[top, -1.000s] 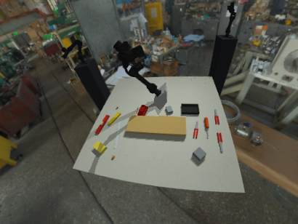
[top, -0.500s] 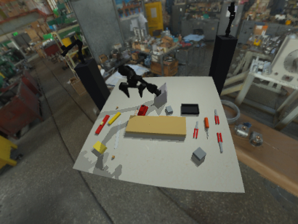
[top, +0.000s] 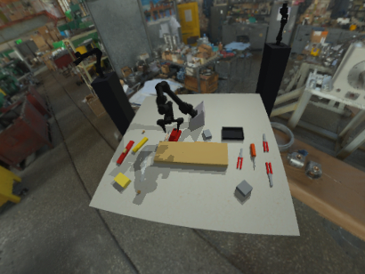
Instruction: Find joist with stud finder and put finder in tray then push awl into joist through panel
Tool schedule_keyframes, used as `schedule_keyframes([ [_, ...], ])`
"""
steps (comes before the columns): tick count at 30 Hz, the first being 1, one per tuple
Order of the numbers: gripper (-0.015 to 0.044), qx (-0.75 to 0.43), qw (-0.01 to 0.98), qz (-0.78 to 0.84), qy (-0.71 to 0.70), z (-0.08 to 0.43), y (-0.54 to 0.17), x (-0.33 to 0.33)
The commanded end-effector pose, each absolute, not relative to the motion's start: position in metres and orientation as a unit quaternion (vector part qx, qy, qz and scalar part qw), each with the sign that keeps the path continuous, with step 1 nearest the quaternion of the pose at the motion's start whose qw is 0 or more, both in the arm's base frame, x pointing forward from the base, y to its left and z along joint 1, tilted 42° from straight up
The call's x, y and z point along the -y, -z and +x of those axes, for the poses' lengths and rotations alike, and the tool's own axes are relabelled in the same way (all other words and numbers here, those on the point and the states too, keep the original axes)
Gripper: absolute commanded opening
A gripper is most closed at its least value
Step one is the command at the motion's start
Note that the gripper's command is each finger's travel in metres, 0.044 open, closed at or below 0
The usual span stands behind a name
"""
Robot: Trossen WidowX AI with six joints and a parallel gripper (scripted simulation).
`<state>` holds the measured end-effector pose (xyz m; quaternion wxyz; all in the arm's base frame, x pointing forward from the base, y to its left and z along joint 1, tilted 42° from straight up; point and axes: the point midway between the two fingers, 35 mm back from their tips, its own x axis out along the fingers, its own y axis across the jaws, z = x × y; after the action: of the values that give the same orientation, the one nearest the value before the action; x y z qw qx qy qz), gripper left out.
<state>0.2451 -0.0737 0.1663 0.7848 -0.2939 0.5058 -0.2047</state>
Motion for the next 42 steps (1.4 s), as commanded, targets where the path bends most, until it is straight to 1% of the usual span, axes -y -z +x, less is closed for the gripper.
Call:
schedule_keyframes([
  [1, 0.0440, -0.531, 0.762, -0.227, 0.293, 0.198, -0.133, 0.099],
  [4, 0.0440, -0.538, 0.750, -0.200, 0.330, 0.178, -0.120, 0.108],
  [25, 0.0440, -0.538, 0.750, -0.200, 0.330, 0.174, -0.127, 0.116],
  [42, 0.0440, -0.539, 0.750, -0.197, 0.329, 0.174, -0.107, 0.133],
])
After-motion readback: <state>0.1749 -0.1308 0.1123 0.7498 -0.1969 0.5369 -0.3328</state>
